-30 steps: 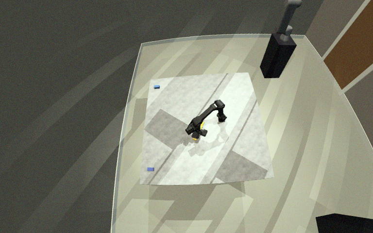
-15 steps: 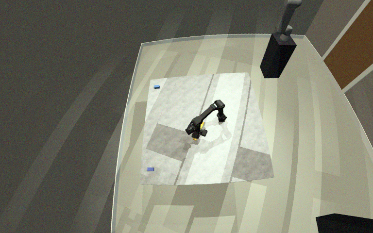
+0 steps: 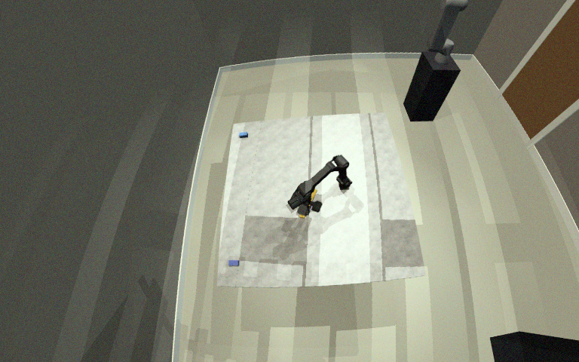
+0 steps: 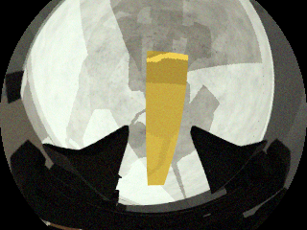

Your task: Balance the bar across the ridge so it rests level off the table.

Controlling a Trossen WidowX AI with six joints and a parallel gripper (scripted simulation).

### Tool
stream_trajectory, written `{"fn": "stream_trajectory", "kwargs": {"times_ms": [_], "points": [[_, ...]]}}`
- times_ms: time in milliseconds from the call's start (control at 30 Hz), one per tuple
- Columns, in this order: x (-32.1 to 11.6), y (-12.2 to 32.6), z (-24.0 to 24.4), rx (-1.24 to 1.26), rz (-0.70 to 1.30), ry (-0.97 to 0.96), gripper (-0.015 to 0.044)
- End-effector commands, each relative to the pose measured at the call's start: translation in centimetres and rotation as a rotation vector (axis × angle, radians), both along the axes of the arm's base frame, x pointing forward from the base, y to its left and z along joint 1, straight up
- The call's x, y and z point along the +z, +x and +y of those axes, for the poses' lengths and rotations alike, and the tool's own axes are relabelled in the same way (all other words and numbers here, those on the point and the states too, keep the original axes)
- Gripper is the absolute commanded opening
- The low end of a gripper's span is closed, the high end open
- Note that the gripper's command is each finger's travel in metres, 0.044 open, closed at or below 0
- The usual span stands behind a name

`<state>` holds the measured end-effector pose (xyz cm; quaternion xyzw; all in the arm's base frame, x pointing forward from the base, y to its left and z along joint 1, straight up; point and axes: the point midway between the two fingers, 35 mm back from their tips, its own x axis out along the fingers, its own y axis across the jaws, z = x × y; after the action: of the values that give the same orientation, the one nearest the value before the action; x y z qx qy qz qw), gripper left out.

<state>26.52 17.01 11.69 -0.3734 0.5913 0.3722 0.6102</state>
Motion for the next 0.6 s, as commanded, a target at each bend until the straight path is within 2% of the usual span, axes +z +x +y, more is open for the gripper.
{"fn": "stream_trajectory", "kwargs": {"times_ms": [0, 133, 400, 567], "points": [[0.0, 0.0, 0.0, 0.0, -0.001, 0.0, 0.044], [0.7, 0.1, 0.1, 0.0, -0.002, 0.0, 0.044], [9.3, -0.1, -0.1, 0.0, -0.012, 0.007, 0.044], [10.0, -0.3, -0.2, 0.0, -0.013, 0.008, 0.044]]}}
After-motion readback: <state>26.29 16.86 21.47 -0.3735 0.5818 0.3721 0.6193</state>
